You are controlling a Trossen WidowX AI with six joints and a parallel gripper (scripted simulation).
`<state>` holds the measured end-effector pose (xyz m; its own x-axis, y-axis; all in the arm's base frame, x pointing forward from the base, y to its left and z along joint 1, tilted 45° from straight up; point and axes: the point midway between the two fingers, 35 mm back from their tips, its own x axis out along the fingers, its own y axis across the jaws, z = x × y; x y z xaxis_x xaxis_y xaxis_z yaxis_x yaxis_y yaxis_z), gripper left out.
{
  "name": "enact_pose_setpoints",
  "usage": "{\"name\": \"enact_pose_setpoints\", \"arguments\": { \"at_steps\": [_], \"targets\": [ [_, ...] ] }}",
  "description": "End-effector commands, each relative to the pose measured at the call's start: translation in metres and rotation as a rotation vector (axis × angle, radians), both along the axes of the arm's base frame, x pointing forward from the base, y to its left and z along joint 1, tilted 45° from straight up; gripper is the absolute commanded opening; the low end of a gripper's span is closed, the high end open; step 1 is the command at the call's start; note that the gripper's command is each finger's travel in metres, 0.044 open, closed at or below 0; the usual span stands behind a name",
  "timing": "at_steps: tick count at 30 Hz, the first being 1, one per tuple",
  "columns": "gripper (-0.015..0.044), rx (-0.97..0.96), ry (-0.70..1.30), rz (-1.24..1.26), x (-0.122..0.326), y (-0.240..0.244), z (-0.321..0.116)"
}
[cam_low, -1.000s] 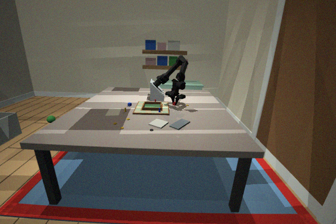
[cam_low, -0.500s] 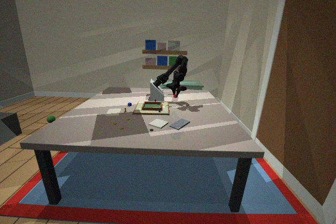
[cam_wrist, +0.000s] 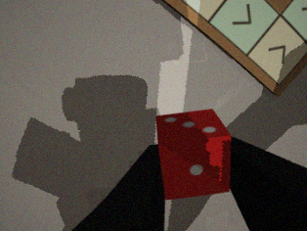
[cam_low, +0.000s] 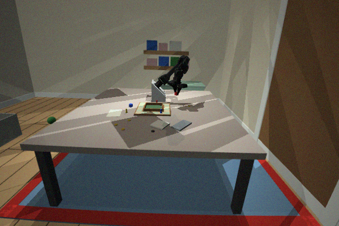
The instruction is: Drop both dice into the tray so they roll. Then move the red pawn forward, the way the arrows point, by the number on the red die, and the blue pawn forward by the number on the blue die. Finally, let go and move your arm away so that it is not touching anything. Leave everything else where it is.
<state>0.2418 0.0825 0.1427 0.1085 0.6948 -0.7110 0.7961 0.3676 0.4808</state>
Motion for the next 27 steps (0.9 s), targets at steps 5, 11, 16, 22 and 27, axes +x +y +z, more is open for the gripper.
{"name": "enact_pose_setpoints", "arguments": {
  "at_steps": [5,11,16,22,27],
  "targets": [
    [0.0000,0.004,0.116,-0.123,0.020,-0.026,-0.031],
    [0.0000,0.011,0.196,-0.211,0.030,-0.046,-0.056],
    [0.0000,0.021,0.267,-0.285,0.035,-0.062,-0.078],
    [0.0000,0.036,0.354,-0.372,0.038,-0.081,-0.104],
    [0.0000,0.052,0.427,-0.444,0.037,-0.096,-0.127]
  ]
}}
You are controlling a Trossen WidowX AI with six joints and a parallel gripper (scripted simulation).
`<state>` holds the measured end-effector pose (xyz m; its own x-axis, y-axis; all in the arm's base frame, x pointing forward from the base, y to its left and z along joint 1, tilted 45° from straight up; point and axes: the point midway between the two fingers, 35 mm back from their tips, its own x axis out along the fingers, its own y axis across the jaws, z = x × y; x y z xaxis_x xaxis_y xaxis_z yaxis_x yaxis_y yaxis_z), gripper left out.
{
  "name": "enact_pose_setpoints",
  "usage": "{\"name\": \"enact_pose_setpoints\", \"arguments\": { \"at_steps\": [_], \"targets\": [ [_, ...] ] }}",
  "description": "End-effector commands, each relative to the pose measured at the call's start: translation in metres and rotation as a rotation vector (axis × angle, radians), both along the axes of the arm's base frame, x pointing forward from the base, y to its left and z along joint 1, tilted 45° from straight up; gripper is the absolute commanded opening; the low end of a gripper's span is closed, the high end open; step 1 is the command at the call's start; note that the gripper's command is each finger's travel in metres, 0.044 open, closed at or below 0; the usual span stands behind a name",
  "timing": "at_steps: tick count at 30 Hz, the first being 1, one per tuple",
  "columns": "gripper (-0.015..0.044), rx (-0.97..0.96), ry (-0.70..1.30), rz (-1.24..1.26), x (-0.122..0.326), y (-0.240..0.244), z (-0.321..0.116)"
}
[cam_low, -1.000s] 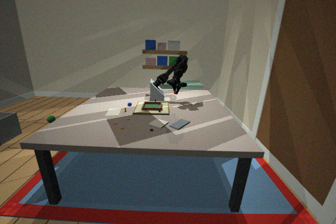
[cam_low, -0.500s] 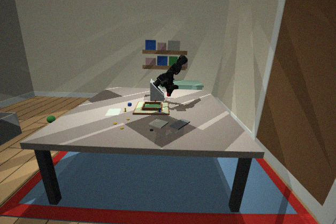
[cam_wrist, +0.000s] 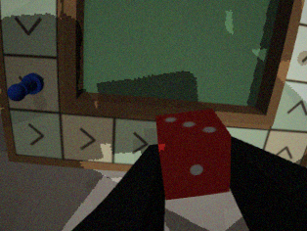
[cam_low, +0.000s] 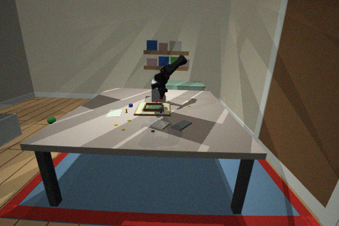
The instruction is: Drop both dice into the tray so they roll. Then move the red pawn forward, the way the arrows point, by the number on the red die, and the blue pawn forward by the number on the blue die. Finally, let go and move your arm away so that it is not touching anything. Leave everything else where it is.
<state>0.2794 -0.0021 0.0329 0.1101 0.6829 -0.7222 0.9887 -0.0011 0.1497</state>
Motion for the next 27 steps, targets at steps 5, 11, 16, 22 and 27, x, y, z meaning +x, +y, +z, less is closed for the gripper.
{"name": "enact_pose_setpoints", "arguments": {
  "at_steps": [5,11,16,22,27],
  "targets": [
    [0.0000,0.028,0.126,-0.129,-0.004,-0.026,-0.040],
    [0.0000,0.042,0.175,-0.180,-0.008,-0.035,-0.056],
    [0.0000,-0.002,0.196,-0.168,-0.010,-0.033,-0.058],
    [0.0000,-0.189,0.265,-0.139,-0.015,-0.028,-0.063],
    [0.0000,-0.350,0.296,-0.134,-0.017,-0.026,-0.067]
  ]
}}
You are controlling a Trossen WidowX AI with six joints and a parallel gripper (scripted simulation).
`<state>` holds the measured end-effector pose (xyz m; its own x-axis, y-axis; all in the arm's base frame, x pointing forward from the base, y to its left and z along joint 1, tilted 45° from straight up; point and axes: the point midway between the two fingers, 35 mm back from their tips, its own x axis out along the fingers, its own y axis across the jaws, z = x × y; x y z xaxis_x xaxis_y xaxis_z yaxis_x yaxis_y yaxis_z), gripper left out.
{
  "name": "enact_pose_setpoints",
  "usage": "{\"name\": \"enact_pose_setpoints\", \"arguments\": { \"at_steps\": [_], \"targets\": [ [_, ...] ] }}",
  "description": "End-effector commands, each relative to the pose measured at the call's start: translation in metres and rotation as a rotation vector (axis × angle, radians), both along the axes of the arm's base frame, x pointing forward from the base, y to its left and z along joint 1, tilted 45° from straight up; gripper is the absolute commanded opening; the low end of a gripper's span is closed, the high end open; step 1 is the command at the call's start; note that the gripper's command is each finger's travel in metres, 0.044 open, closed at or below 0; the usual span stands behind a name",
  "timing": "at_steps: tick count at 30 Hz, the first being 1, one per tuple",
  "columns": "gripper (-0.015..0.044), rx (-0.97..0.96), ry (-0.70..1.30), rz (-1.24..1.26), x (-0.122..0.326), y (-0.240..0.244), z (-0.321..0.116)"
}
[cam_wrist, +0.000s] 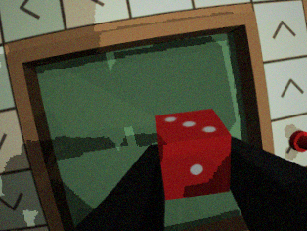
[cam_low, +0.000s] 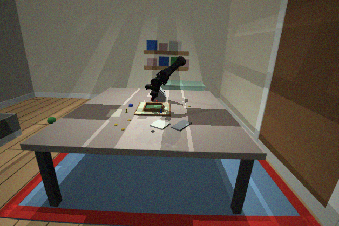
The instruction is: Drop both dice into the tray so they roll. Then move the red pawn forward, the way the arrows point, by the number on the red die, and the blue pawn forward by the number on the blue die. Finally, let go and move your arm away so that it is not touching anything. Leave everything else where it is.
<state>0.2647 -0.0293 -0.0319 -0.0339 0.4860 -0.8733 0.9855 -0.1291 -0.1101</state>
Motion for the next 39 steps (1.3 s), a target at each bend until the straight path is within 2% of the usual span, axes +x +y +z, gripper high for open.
{"name": "enact_pose_setpoints", "arguments": {
  "at_steps": [1,15,19,24,39],
  "targets": [
    [0.0000,-0.142,0.035,0.014,-0.003,0.001,-0.002],
    [0.0000,-0.565,0.012,-0.010,-0.003,0.002,-0.004],
    [0.0000,-0.570,0.010,-0.011,-0.002,0.002,-0.001],
    [0.0000,-0.571,0.009,-0.012,0.010,-0.004,0.042],
    [0.0000,-0.566,0.010,-0.008,0.007,-0.003,0.039]
  ]
}}
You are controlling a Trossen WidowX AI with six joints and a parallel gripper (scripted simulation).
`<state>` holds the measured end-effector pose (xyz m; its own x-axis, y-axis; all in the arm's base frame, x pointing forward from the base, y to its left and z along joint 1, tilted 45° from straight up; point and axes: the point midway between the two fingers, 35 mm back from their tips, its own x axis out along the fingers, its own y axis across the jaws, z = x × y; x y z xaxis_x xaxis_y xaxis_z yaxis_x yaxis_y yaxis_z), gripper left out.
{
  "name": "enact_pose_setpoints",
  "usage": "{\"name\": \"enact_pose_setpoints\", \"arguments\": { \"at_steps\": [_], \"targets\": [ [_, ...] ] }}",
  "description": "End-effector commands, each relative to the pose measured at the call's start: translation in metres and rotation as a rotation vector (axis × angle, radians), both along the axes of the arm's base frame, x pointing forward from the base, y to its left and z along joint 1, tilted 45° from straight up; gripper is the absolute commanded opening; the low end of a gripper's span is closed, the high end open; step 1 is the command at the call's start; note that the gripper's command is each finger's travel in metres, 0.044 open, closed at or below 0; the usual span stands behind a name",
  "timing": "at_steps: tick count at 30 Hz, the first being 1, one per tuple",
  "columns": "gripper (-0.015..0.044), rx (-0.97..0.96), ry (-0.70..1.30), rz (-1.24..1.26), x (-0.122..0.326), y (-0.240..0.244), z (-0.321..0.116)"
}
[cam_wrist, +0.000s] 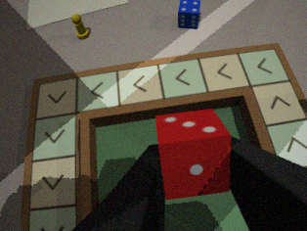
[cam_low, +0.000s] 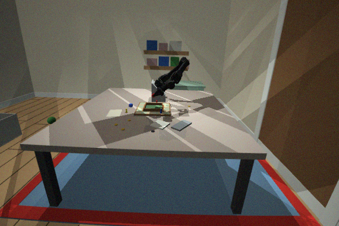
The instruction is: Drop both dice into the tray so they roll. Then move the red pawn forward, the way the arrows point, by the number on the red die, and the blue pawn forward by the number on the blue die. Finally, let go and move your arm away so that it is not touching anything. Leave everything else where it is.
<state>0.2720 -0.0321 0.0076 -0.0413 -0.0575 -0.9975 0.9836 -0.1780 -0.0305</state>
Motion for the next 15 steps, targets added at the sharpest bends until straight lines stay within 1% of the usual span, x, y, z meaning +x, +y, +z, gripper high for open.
{"name": "enact_pose_setpoints", "arguments": {
  "at_steps": [1,8,15],
  "targets": [
    [0.0000,0.000,0.000,0.000,-0.0001,0.0000,-0.0001],
    [0.0000,0.000,0.000,0.000,-0.0001,0.0000,-0.0001],
    [0.0184,0.000,0.000,0.000,-0.0001,0.0000,-0.0001]
  ]
}}
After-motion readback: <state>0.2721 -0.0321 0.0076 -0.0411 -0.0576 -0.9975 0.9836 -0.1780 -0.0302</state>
